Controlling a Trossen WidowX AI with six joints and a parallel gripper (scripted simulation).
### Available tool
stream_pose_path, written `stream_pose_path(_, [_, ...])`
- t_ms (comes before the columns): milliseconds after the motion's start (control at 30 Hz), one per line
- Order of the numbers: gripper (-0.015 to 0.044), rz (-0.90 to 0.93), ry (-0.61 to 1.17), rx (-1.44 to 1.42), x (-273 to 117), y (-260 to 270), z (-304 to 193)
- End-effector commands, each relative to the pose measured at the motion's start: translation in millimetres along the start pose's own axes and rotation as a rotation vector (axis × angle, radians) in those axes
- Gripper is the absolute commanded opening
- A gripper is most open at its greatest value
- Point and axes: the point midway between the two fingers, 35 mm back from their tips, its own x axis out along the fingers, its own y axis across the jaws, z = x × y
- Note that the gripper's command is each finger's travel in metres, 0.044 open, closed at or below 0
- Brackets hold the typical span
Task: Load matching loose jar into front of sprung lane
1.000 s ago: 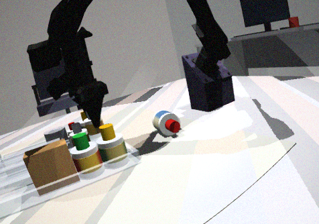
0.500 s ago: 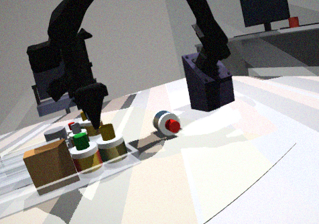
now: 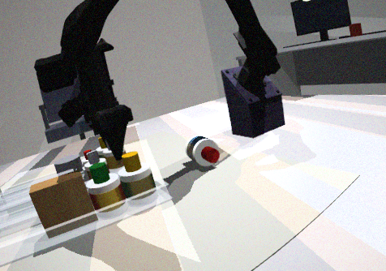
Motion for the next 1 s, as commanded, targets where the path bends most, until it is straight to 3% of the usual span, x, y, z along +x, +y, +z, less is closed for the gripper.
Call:
stream_pose_path(0, [0.0, 0.004, -0.016, -0.01, 0.6, 0.9, 4.4])
stream_pose_path(967, [0.0, 0.005, -0.016, -0.01, 9.0, 1.0, 2.9])
